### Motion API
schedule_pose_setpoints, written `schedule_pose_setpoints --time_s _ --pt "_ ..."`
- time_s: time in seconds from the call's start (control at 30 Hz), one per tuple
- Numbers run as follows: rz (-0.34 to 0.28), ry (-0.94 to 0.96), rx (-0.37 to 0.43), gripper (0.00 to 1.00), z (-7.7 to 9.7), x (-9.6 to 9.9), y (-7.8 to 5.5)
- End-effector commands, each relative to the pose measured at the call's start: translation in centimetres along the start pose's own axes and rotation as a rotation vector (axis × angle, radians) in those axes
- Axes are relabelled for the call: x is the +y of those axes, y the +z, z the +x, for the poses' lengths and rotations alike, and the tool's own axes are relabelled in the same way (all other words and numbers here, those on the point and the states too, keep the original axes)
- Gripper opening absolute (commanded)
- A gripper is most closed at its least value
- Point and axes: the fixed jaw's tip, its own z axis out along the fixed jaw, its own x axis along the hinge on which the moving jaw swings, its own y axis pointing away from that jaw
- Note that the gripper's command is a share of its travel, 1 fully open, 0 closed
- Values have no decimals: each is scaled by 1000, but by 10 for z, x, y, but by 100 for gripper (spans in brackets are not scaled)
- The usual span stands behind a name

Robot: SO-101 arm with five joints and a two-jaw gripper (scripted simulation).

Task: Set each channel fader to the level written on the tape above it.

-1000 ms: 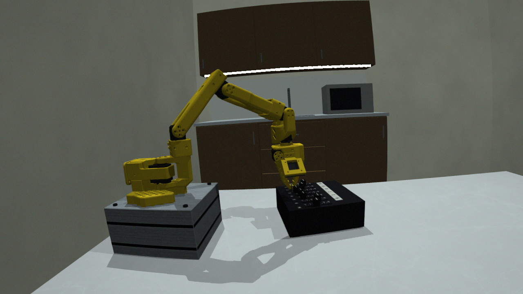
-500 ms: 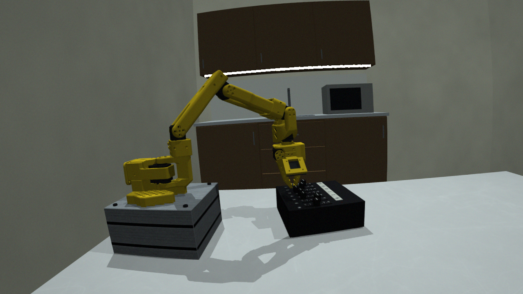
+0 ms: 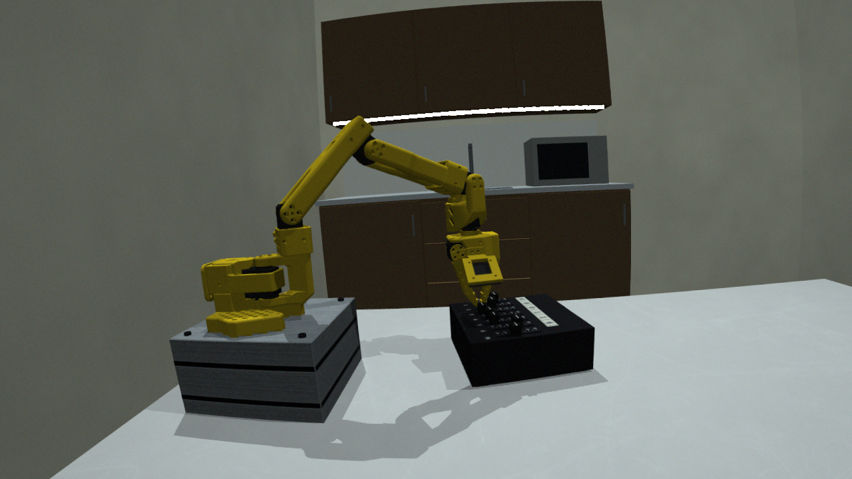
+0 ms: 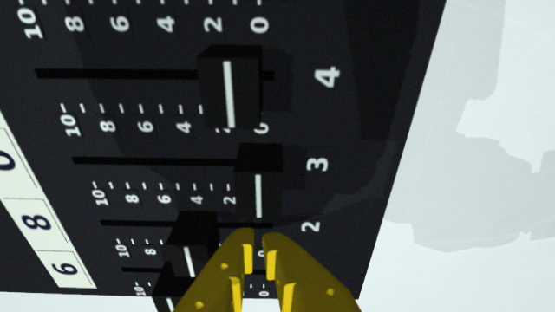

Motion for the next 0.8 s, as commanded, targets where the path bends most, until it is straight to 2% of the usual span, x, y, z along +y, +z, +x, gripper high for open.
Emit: schedule_pose_setpoints --time_s 0.0,0.77 --pt "16 2 -5 0 -3 -1 3" --pt "16 8 -5 0 -3 3 3"
